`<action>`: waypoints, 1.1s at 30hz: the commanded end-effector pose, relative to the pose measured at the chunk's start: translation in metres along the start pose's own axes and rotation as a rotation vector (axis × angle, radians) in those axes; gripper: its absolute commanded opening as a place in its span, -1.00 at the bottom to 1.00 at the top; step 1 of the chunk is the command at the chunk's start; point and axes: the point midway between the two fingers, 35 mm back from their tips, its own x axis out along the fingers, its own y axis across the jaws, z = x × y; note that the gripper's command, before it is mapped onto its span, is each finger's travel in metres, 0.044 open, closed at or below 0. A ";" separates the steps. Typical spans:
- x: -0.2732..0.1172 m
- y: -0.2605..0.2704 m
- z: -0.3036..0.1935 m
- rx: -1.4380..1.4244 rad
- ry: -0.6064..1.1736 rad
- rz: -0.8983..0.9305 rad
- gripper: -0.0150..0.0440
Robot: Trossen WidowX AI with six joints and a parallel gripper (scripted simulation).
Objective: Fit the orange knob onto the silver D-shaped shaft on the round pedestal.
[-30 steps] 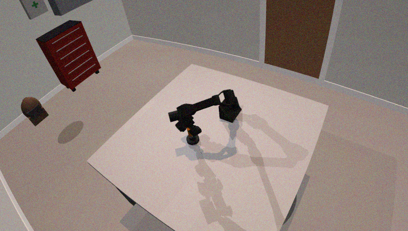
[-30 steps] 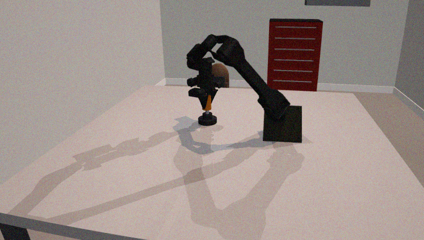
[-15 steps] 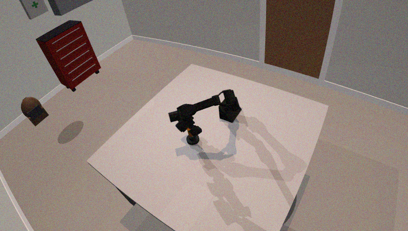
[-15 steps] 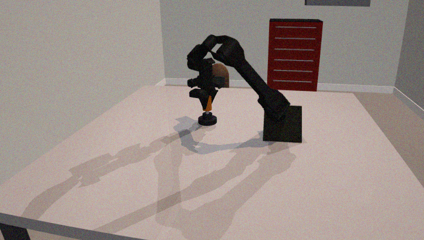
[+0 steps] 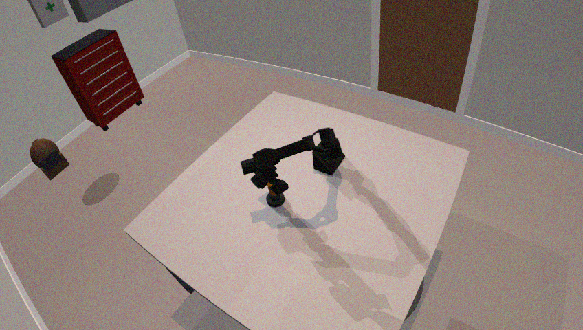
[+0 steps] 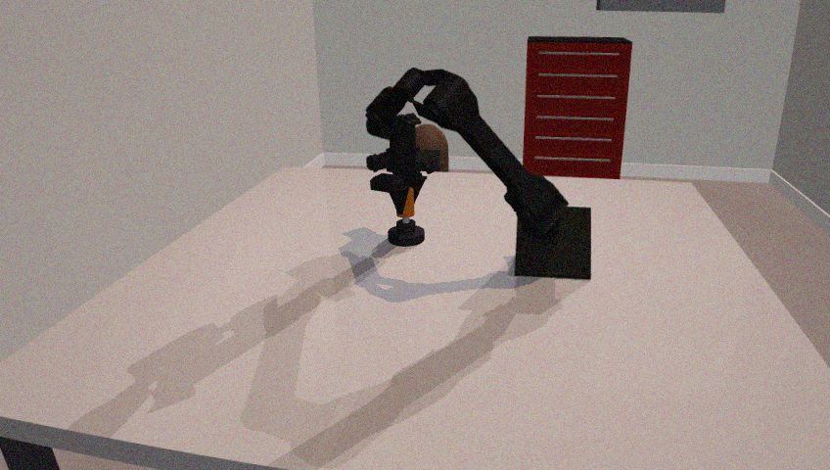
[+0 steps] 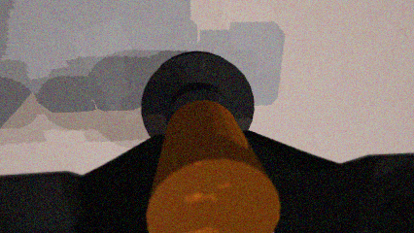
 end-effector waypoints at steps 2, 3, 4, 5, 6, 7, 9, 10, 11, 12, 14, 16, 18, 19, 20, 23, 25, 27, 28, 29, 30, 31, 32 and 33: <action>-0.004 0.002 0.001 -0.014 -0.006 0.004 -0.49; -0.004 0.002 0.001 -0.031 -0.006 0.004 -0.49; -0.005 0.002 0.001 -0.059 -0.006 0.004 -0.49; -0.005 0.002 0.001 -0.091 -0.006 0.004 -0.49; -0.005 0.001 0.001 -0.130 -0.006 0.004 -0.49; -0.005 0.001 0.002 -0.173 -0.006 0.003 -0.49; -0.005 0.001 0.002 -0.214 -0.006 0.003 -0.49; -0.005 0.000 0.002 -0.214 -0.006 0.003 -0.49; -0.005 0.000 0.002 -0.214 -0.006 0.003 -0.49; -0.004 0.000 0.001 -0.214 -0.006 0.003 -0.49; -0.003 0.000 0.001 -0.214 -0.006 0.003 -0.49; -0.002 -0.001 0.000 -0.214 -0.006 0.003 -0.49; -0.002 -0.001 0.000 -0.214 -0.006 0.003 -0.49; -0.001 -0.001 0.000 -0.214 -0.006 0.003 -0.49; 0.000 0.000 0.000 -0.214 -0.006 0.003 -0.49; 0.000 0.000 0.001 -0.214 -0.006 0.003 -0.49; 0.000 0.000 0.001 -0.214 -0.006 0.003 -0.49; 0.001 0.001 0.001 -0.214 -0.006 0.003 -0.49; 0.001 0.001 0.001 -0.214 -0.006 0.003 -0.49; 0.001 0.001 0.001 -0.214 -0.006 0.003 -0.49; 0.001 0.001 0.001 -0.214 -0.006 0.003 -0.49; 0.001 0.001 0.001 -0.214 -0.006 0.003 -0.49; 0.001 0.001 0.001 -0.214 -0.006 0.003 -0.49; 0.001 0.001 0.001 -0.214 -0.006 0.003 -0.49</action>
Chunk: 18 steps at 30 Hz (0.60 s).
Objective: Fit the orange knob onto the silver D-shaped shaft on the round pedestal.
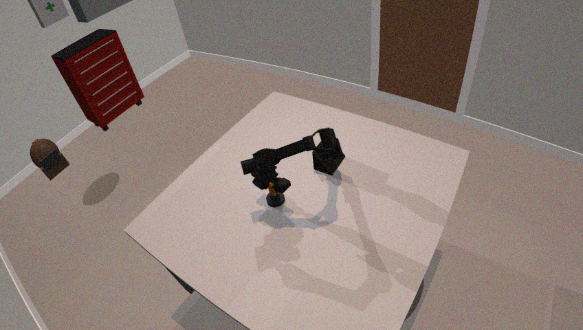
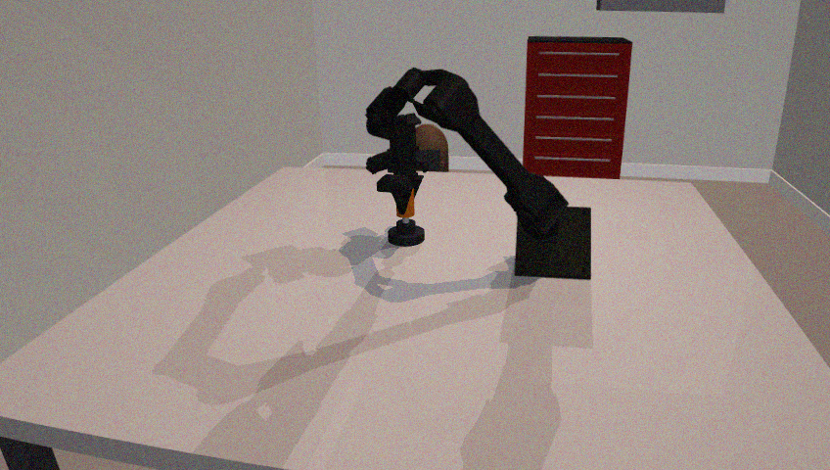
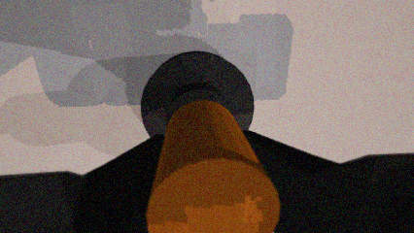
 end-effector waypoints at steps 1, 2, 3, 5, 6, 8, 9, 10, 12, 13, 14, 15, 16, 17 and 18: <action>0.000 0.001 0.001 -0.004 -0.006 0.003 -0.49; 0.000 0.001 0.001 -0.004 -0.006 0.003 -0.49; -0.001 0.001 0.001 -0.004 -0.006 0.003 -0.49; -0.003 0.001 0.002 -0.004 -0.006 0.003 -0.49; -0.004 0.001 0.002 -0.004 -0.006 0.003 -0.49; -0.005 0.002 0.002 -0.004 -0.006 0.003 -0.49; -0.005 0.002 0.002 -0.013 -0.006 0.003 -0.49; -0.005 0.002 0.002 -0.030 -0.006 0.003 -0.49; -0.005 0.002 0.002 -0.091 -0.006 0.003 -0.49; -0.006 0.002 0.003 -0.129 -0.007 0.003 -0.49; -0.006 0.001 0.003 -0.173 -0.007 0.002 -0.49; -0.006 0.001 0.003 -0.203 -0.007 0.002 -0.49; -0.006 0.001 0.003 -0.214 -0.007 0.002 -0.49; -0.006 0.001 0.003 -0.214 -0.007 0.002 -0.49; -0.005 0.000 0.002 -0.214 -0.007 0.002 -0.49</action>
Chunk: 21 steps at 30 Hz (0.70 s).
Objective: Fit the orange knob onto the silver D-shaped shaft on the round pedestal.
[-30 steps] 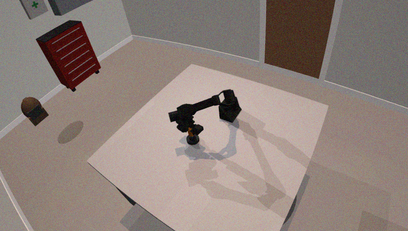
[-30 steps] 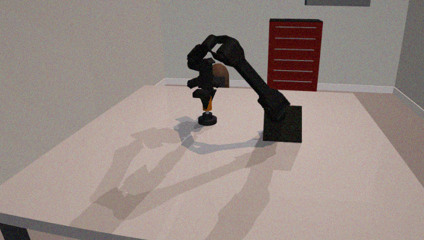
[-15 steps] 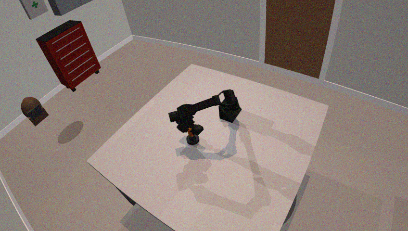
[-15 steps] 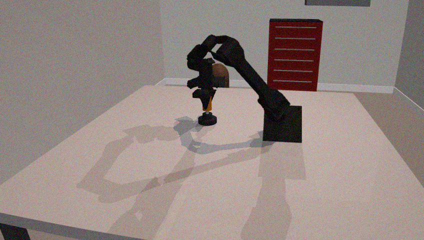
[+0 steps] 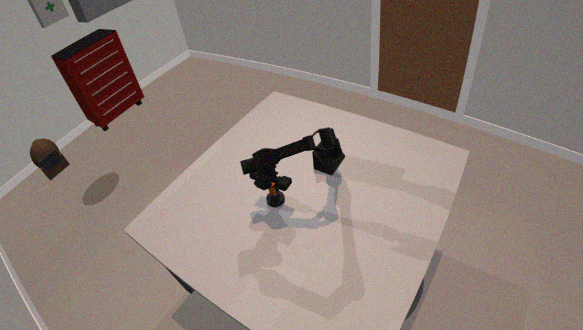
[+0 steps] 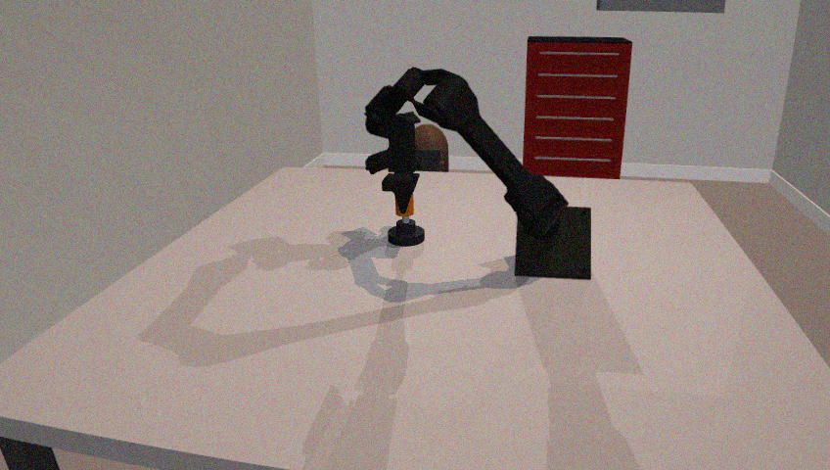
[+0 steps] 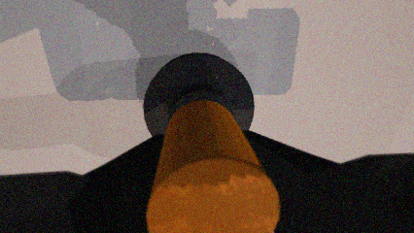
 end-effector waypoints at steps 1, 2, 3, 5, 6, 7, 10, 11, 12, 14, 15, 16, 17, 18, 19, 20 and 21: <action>-0.002 -0.001 0.000 -0.045 -0.007 0.000 -0.49; -0.001 -0.001 0.000 -0.045 -0.007 0.000 -0.49; -0.001 -0.001 0.000 -0.045 -0.007 0.000 -0.49; 0.000 -0.001 -0.001 -0.045 -0.007 0.000 -0.49; 0.001 -0.001 -0.001 -0.045 -0.007 0.000 -0.49; 0.001 -0.001 -0.001 -0.045 -0.007 0.000 -0.49; 0.003 -0.001 -0.001 -0.045 -0.007 0.000 -0.49; 0.003 -0.001 -0.001 -0.045 -0.007 0.000 -0.49; 0.004 -0.001 -0.001 -0.045 -0.007 0.000 -0.49; 0.003 -0.001 0.000 -0.045 -0.007 0.000 -0.49; 0.003 -0.001 0.000 -0.045 -0.007 0.000 -0.49; 0.003 0.000 0.000 -0.045 -0.007 0.000 -0.49; 0.003 0.000 0.000 -0.045 -0.007 0.000 -0.49; 0.003 0.000 0.000 -0.045 -0.007 0.000 -0.49; 0.003 0.000 0.000 -0.045 -0.007 0.000 -0.49; 0.003 0.000 0.000 -0.045 -0.007 0.000 -0.49; 0.003 0.000 0.000 -0.045 -0.007 0.000 -0.49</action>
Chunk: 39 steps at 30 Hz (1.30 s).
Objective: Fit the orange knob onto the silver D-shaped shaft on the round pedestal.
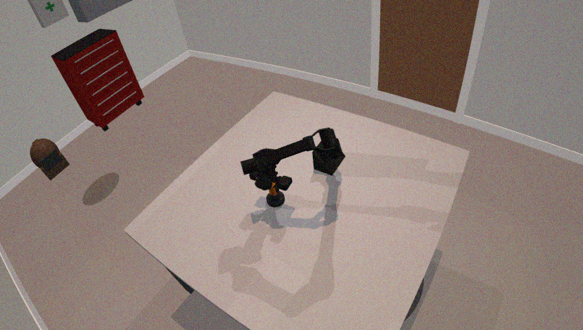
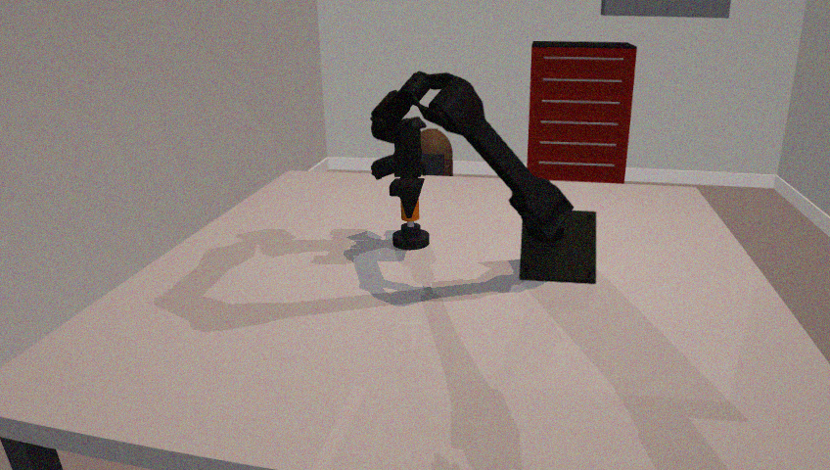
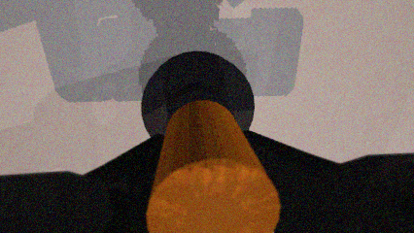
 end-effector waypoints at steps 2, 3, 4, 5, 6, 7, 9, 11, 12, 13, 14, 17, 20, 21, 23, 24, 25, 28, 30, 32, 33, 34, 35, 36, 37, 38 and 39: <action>-0.001 0.000 0.002 -0.004 -0.008 0.001 -0.49; -0.002 0.000 0.002 -0.004 -0.008 0.001 -0.49; -0.003 0.000 0.002 -0.004 -0.008 0.001 -0.49; -0.004 0.000 0.002 -0.004 -0.008 0.001 -0.49; -0.004 0.001 0.002 -0.004 -0.008 0.001 -0.49; -0.005 0.001 0.002 -0.004 -0.008 0.001 -0.49; -0.005 0.001 0.002 -0.030 -0.008 0.001 -0.49; -0.005 0.001 0.002 -0.091 -0.008 0.001 -0.49; -0.005 0.000 0.002 -0.130 -0.008 0.001 -0.49; -0.005 0.000 0.002 -0.173 -0.008 0.001 -0.49; -0.005 0.000 0.002 -0.203 -0.008 0.000 -0.49; -0.005 0.000 0.001 -0.213 -0.008 0.000 -0.49; -0.003 0.000 0.000 -0.213 -0.008 0.000 -0.49; -0.003 0.000 0.000 -0.213 -0.008 0.001 -0.49; -0.001 0.000 0.001 -0.213 -0.008 0.001 -0.49; -0.001 0.000 0.001 -0.213 -0.008 0.001 -0.49; 0.000 0.000 0.001 -0.213 -0.008 0.001 -0.49; 0.000 0.000 0.002 -0.213 -0.008 0.001 -0.49; 0.000 0.000 0.002 -0.213 -0.008 0.001 -0.49; 0.000 0.000 0.002 -0.213 -0.008 0.001 -0.49; 0.000 0.000 0.002 -0.213 -0.008 0.001 -0.49; 0.000 0.000 0.002 -0.213 -0.008 0.001 -0.49; 0.000 0.000 0.002 -0.213 -0.008 0.001 -0.49; 0.000 0.000 0.002 -0.213 -0.008 0.001 -0.49; -0.001 0.000 0.002 -0.213 -0.008 0.001 -0.49; -0.003 0.000 0.001 -0.213 -0.008 0.001 -0.49; -0.003 0.000 0.001 -0.213 -0.008 0.001 -0.49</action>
